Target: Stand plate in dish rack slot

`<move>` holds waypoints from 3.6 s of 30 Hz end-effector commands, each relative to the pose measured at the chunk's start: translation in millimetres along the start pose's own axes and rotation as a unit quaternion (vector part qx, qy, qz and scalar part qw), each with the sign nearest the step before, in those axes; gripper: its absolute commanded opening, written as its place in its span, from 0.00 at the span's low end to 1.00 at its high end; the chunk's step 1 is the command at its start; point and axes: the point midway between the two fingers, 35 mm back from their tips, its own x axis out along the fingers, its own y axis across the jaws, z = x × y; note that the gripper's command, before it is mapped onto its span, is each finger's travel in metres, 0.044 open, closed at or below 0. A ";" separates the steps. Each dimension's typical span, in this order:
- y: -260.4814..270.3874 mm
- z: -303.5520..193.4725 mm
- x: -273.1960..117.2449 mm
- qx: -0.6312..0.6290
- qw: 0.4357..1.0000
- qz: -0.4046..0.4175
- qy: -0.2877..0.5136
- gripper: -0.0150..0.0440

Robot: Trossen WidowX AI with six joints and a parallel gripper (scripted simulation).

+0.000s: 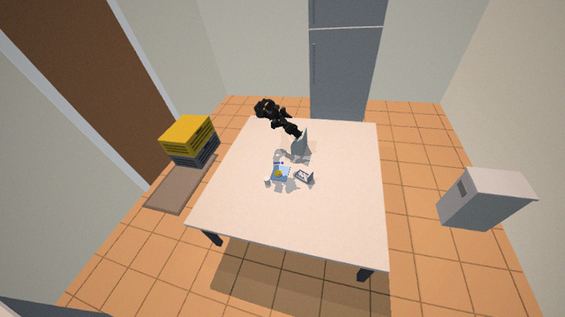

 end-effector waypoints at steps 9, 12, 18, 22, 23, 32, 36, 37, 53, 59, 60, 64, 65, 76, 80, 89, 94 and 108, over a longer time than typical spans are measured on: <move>-66.1 -43.4 17.3 0.135 0.981 -0.081 0.116 0.93; -80.8 -56.9 20.2 0.169 0.970 -0.102 0.145 0.93; -108.5 -86.2 24.4 0.234 0.940 -0.146 0.203 0.93; -125.3 -107.4 25.8 0.275 0.914 -0.177 0.240 0.93; -129.3 -112.8 26.0 0.285 0.907 -0.184 0.249 0.93; -160.6 -162.3 27.5 0.366 0.834 -0.253 0.327 0.93; -171.8 -185.0 27.3 0.396 0.796 -0.285 0.359 0.93; -174.4 -190.9 27.1 0.403 0.785 -0.294 0.367 0.93; -193.1 -284.3 21.8 0.476 0.604 -0.428 0.475 0.93; -191.3 -292.5 17.6 0.478 0.587 -0.440 0.482 0.93; -191.3 -292.8 17.7 0.478 0.587 -0.440 0.482 0.93; -192.1 -298.2 18.6 0.479 0.587 -0.440 0.482 0.93; -192.3 -299.8 18.9 0.479 0.587 -0.440 0.482 0.93; -194.3 -317.5 21.5 0.479 0.587 -0.440 0.482 0.93; -194.9 -323.9 22.2 0.479 0.587 -0.440 0.482 0.93; -195.8 -338.2 23.8 0.478 0.587 -0.440 0.483 0.93; -196.0 -346.2 24.6 0.478 0.587 -0.440 0.483 0.93; -196.1 -350.0 25.0 0.478 0.587 -0.441 0.483 0.84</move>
